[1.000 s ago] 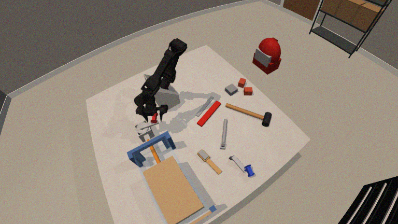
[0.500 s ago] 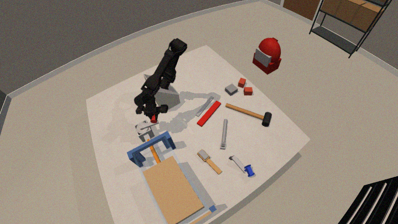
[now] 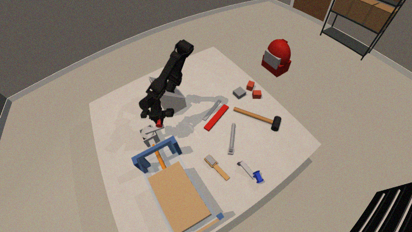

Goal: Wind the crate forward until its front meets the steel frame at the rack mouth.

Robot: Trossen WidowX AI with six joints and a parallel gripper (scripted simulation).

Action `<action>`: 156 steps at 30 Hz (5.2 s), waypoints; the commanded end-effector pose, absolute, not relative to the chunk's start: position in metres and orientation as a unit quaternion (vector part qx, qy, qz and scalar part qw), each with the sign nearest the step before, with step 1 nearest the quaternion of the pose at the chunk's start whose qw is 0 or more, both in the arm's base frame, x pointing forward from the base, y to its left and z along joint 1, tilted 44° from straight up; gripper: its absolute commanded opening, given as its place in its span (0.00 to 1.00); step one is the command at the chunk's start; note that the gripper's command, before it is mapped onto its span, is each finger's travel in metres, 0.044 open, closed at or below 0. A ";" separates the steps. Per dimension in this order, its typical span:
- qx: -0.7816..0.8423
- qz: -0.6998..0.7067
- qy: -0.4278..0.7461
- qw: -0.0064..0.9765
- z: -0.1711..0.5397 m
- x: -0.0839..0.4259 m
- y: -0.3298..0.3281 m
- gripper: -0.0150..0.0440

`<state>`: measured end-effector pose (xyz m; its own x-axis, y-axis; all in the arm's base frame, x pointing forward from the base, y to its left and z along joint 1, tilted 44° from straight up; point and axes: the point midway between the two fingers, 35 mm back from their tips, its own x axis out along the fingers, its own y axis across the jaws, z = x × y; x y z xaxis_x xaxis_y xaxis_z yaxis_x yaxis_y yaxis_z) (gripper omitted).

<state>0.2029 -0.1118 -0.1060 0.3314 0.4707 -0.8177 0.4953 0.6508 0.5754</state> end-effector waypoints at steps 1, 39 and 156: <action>0.421 -0.010 0.580 0.698 -0.107 0.199 -0.109 0.25; 0.420 -0.011 0.581 0.697 -0.109 0.153 -0.114 0.25; 0.415 -0.017 0.583 0.698 -0.205 0.095 -0.226 0.25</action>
<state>0.0897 -0.2181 -0.1950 0.3220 0.4750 -0.8190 0.5120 0.6403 0.5727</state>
